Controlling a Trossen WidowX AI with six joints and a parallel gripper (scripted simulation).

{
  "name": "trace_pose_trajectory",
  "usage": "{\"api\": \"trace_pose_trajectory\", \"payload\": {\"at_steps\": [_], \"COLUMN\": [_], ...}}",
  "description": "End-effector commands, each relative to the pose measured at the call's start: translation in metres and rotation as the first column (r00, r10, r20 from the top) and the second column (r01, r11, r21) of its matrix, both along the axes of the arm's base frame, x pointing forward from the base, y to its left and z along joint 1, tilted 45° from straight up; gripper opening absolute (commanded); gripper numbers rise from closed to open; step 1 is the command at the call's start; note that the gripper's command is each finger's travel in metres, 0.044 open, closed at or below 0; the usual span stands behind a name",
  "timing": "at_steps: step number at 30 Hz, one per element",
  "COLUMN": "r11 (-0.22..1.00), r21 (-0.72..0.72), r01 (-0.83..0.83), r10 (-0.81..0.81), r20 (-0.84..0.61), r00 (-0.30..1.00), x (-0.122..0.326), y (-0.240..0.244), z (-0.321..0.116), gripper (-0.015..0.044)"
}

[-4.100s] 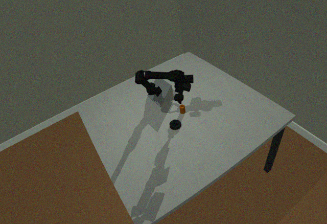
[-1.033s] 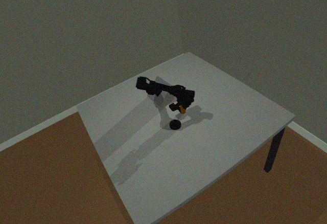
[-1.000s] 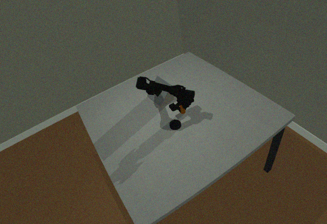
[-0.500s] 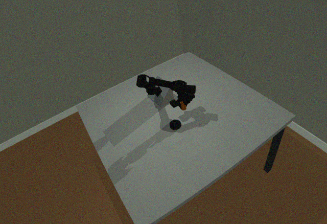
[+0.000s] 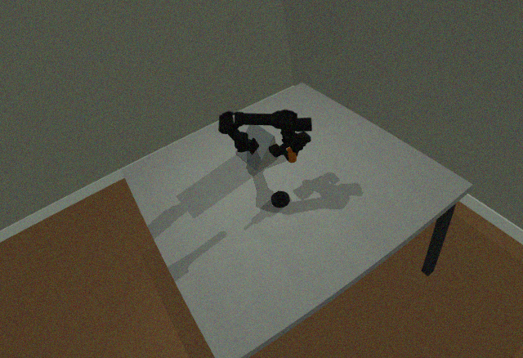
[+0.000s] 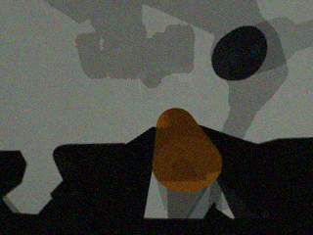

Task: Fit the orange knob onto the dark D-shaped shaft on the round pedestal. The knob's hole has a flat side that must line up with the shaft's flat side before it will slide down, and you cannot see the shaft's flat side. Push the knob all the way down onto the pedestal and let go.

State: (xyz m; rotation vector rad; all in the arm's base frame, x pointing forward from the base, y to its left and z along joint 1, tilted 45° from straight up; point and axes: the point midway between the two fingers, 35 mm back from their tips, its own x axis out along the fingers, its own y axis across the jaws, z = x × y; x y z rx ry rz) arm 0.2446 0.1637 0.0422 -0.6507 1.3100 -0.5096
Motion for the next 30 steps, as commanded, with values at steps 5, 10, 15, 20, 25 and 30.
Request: {"api": "trace_pose_trajectory", "payload": {"at_steps": [5, 10, 15, 20, 25, 30], "r11": [1.0, 1.0, 1.0, 1.0, 1.0, 1.0], "r21": [0.004, 0.01, 0.015, 0.018, 0.02, 0.02], "r01": [0.008, 0.006, 0.005, 0.004, 0.003, 0.002], "r10": [-0.008, -0.006, -0.005, -0.003, -0.003, -0.002], "r20": [0.0, -0.002, -0.004, -0.004, -0.004, -0.003], "r00": [1.0, 1.0, 1.0, 1.0, 1.0, 1.0], "x": [-0.002, 0.009, 0.02, 0.03, 0.04, 0.049], "y": [0.006, -0.002, -0.011, -0.02, -0.03, -0.041], "z": [0.012, 0.017, 0.021, 0.026, 0.032, 0.037], "gripper": [0.0, 0.0, 0.0, 0.0, 0.0, 0.0]}}
